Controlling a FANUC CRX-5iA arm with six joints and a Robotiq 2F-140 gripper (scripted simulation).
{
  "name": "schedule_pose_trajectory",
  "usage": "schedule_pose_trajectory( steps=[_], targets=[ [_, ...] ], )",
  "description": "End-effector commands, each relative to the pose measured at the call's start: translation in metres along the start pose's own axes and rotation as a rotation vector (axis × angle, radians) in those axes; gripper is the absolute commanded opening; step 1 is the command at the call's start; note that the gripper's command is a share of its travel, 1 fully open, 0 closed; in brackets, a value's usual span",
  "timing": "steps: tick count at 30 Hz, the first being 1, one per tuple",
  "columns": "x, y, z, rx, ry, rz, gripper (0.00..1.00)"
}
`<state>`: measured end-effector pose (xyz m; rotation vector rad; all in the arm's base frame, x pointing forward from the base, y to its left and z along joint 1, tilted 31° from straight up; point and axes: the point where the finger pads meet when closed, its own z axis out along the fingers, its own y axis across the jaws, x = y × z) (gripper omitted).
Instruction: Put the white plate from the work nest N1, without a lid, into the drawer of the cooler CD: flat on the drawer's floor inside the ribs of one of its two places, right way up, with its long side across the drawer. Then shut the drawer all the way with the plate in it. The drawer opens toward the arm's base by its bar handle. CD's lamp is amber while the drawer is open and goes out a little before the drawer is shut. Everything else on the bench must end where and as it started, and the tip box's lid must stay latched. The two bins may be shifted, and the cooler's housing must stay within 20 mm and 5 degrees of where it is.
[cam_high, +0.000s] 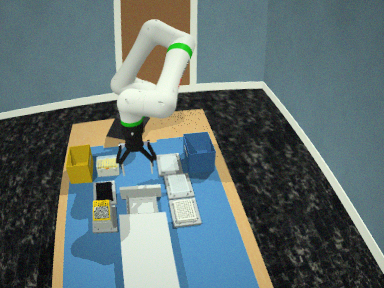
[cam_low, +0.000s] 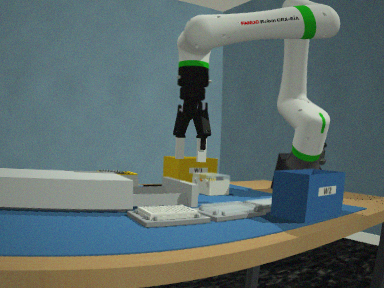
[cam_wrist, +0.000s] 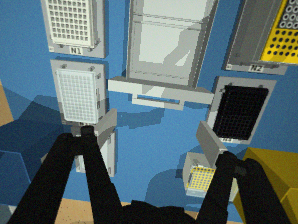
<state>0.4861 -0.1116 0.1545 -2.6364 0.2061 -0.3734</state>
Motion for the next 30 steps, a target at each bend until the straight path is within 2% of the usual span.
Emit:
schedule_pose_trajectory(
  steps=[1, 10, 16, 17, 30],
  targets=[
    [0.0, 0.0, -0.004, 0.0, 0.0, 0.0, 0.87],
    [0.0, 0.0, -0.012, 0.0, 0.0, 0.0, 0.87],
    [0.0, 0.0, -0.012, 0.0, 0.0, 0.0, 0.87],
    [0.003, -0.003, -0.012, 0.0, 0.0, -0.014, 0.66],
    [0.031, -0.037, -0.014, 0.0, 0.0, -0.014, 0.66]
  ],
)
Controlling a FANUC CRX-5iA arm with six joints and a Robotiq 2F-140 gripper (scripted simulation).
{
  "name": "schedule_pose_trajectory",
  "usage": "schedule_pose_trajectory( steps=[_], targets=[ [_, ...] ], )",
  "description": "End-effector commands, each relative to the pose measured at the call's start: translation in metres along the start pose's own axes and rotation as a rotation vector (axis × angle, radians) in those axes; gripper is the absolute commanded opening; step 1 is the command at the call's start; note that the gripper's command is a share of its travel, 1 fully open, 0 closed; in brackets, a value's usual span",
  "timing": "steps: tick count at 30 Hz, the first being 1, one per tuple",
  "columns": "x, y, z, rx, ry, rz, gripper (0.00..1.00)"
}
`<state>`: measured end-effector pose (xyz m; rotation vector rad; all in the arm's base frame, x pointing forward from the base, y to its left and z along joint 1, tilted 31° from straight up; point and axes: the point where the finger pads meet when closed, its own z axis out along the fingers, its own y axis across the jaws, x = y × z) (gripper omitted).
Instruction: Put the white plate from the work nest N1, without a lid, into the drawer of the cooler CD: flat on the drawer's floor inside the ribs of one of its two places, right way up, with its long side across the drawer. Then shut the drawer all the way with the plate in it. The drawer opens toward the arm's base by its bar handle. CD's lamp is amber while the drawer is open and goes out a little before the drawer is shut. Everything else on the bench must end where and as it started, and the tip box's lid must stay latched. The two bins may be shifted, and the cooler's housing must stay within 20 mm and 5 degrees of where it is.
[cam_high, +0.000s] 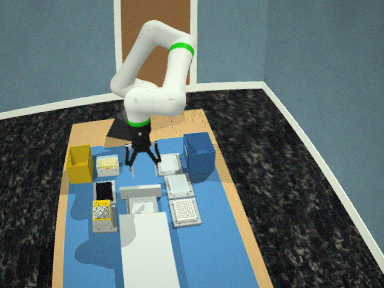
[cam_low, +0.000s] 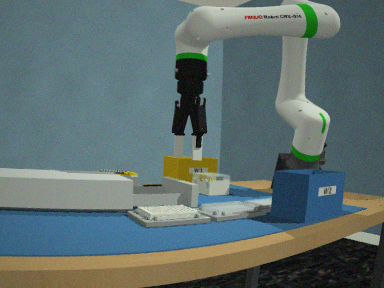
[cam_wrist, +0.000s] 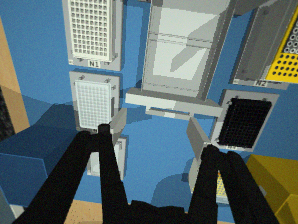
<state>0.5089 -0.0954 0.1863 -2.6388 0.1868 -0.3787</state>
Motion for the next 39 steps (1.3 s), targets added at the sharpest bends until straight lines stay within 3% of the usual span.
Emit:
schedule_pose_trajectory(
  steps=[1, 39],
  targets=[
    [0.008, -0.009, -0.001, -0.001, 0.0, 0.0, 0.66],
    [0.096, -0.112, -0.005, -0.001, 0.0, 0.0, 0.66]
  ],
)
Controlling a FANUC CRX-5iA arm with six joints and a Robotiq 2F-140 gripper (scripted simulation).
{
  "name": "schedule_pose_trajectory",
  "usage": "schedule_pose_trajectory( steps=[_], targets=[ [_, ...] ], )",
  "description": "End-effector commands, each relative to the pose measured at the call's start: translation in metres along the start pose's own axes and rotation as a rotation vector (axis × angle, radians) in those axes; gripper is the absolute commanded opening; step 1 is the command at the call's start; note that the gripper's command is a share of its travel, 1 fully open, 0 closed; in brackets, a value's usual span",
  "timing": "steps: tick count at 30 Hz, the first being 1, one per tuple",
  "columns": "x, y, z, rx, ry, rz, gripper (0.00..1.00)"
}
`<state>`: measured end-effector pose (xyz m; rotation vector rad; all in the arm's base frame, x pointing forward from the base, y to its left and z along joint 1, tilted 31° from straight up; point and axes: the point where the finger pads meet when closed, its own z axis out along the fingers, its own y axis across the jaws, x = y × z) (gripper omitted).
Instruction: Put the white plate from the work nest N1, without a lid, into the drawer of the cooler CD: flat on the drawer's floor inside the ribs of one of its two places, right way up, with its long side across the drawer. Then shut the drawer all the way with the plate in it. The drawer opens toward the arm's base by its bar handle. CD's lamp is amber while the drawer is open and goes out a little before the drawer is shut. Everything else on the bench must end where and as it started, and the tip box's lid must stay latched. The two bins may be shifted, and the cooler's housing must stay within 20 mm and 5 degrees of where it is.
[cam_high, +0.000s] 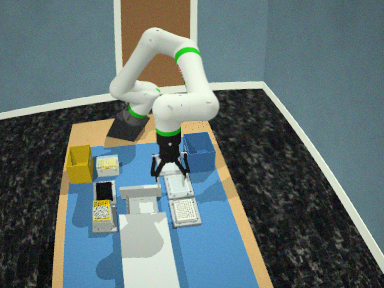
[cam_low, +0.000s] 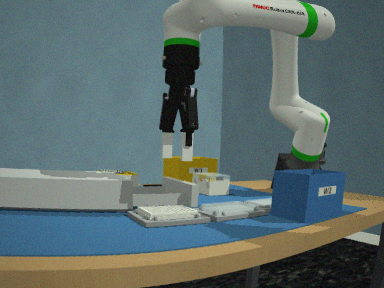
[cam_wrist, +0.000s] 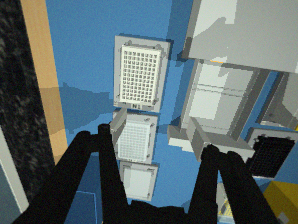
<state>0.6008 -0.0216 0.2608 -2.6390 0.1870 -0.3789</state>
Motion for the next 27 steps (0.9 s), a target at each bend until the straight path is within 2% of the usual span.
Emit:
schedule_pose_trajectory(
  steps=[1, 16, 27],
  targets=[
    [0.006, -0.006, -0.001, 0.0, 0.0, 0.0, 0.66],
    [0.042, -0.049, -0.002, 0.0, 0.0, 0.0, 0.66],
    [0.044, -0.05, 0.0, 0.0, 0.0, 0.0, 0.66]
  ],
)
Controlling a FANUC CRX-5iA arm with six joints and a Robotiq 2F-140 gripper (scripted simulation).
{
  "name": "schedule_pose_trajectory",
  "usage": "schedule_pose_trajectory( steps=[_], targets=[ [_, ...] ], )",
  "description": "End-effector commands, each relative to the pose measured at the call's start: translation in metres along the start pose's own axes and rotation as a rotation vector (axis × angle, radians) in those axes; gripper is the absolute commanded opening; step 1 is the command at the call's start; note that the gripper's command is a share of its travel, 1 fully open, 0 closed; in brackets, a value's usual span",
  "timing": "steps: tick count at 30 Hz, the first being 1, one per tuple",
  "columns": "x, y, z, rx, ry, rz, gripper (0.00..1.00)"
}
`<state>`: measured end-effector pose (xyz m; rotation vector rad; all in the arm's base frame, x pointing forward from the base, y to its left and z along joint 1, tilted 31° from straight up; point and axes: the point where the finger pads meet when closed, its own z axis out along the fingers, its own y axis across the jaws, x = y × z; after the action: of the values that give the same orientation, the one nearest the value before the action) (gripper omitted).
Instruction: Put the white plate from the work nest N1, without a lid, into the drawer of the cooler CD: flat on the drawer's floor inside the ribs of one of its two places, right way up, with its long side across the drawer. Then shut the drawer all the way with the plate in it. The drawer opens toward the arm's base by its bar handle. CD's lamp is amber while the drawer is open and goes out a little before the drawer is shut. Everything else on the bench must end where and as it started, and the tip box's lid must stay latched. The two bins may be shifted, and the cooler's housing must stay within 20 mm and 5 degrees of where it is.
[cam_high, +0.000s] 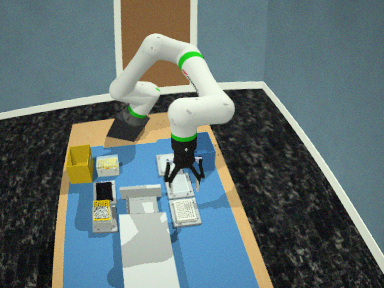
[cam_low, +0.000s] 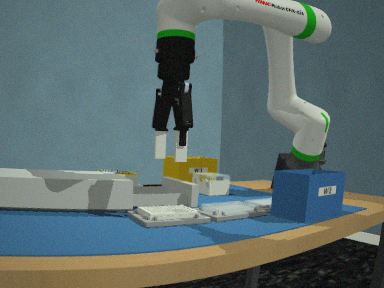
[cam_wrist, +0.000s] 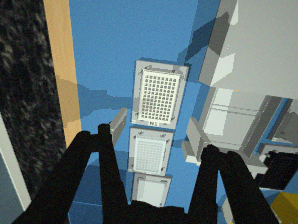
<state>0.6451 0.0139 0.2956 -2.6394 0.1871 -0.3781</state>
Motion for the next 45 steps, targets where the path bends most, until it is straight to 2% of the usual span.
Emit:
schedule_pose_trajectory(
  steps=[1, 45],
  targets=[
    [0.0, 0.0, 0.003, 0.0, 0.0, 0.0, 0.66],
    [0.0, 0.0, 0.054, 0.0, 0.0, 0.0, 0.66]
  ],
)
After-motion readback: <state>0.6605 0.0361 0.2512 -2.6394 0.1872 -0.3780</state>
